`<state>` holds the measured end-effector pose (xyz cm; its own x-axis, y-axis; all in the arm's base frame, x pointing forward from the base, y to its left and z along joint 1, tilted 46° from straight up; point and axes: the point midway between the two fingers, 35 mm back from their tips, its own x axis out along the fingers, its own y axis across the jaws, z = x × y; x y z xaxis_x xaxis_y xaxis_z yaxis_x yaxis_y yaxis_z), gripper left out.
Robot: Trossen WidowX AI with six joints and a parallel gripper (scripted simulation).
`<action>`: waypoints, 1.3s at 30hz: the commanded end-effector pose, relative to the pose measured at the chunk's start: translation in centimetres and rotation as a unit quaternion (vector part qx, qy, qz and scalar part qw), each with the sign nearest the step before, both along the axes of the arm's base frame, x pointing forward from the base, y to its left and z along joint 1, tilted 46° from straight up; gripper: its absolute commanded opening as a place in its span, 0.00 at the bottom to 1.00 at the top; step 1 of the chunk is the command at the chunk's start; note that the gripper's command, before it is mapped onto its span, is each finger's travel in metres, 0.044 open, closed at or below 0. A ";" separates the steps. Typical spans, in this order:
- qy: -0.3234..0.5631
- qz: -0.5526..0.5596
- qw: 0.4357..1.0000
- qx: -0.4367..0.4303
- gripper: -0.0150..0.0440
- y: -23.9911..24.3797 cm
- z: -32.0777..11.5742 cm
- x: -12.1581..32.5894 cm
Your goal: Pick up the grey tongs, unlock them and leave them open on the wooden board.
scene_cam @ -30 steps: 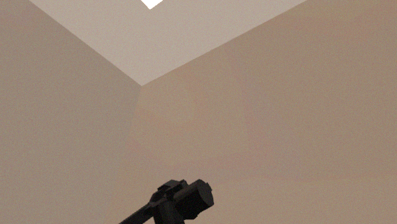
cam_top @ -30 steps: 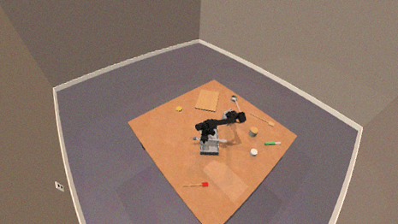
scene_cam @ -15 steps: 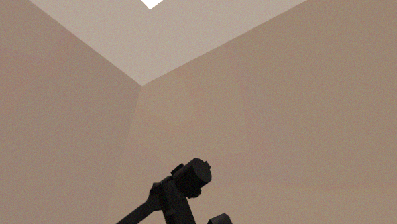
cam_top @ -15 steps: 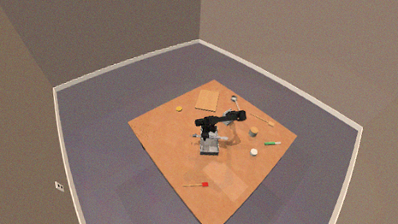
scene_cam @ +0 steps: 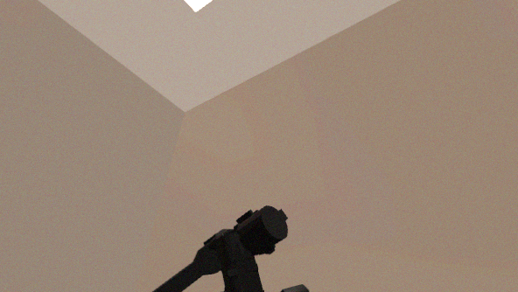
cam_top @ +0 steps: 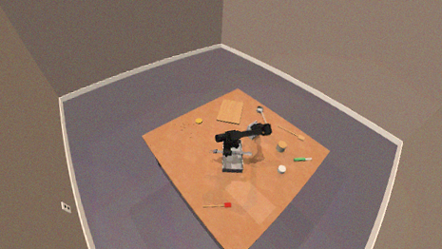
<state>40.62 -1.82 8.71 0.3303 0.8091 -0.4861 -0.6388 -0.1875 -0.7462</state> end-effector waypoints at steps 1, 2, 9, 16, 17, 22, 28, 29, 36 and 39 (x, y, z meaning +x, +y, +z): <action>-0.003 0.020 0.999 -0.027 0.00 -0.2 0.2 0.4; -0.003 0.025 0.999 -0.033 0.00 -0.2 0.1 0.4; 0.004 0.068 0.995 -0.074 0.00 -0.2 0.0 0.4; 0.011 0.117 0.987 -0.110 0.00 -0.2 0.1 0.2; 0.012 0.125 0.985 -0.115 0.00 -0.2 0.1 0.2; 0.015 0.152 0.980 -0.131 0.00 -0.2 0.2 -0.1; 0.015 0.152 0.980 -0.131 0.00 -0.2 0.2 -0.1; 0.015 0.152 0.980 -0.131 0.00 -0.2 0.2 -0.1; 0.056 0.119 0.983 -0.126 0.00 -2.8 -1.8 -0.1; 0.083 0.097 0.984 -0.124 0.00 -5.0 -3.3 -0.2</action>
<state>40.46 -4.21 6.54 0.0662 0.7109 -0.7001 -0.6274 -0.5160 -0.5832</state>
